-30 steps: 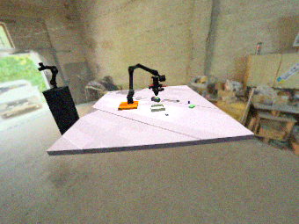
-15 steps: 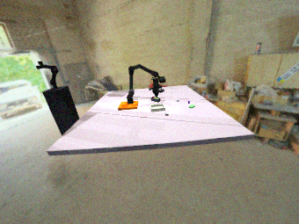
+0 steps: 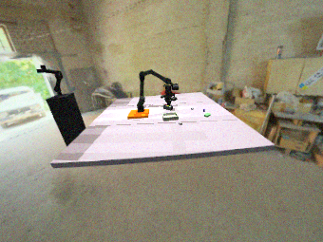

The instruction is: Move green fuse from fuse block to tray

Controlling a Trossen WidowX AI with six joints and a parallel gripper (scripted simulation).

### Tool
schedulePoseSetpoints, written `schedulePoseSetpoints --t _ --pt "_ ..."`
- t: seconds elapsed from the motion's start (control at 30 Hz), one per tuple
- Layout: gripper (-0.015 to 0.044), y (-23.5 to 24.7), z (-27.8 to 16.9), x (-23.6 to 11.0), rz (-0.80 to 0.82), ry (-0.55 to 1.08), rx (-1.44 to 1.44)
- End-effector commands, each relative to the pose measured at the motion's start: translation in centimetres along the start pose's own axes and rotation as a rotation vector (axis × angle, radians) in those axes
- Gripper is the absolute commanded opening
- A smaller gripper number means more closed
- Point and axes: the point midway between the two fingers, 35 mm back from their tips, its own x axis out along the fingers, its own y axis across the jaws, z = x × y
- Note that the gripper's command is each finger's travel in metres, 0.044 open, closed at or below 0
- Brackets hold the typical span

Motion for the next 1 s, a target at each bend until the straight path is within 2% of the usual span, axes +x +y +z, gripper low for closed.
schedulePoseSetpoints --t 0.0,0.63,0.97 --pt "0.0063 0.0 0.0 0.0 -0.003 0.002 0.003" --pt "0.0063 0.0 0.0 1.1 -0.003 0.002 0.003" --pt "0.0000 0.0 0.0 0.9 -0.001 -0.001 0.000"
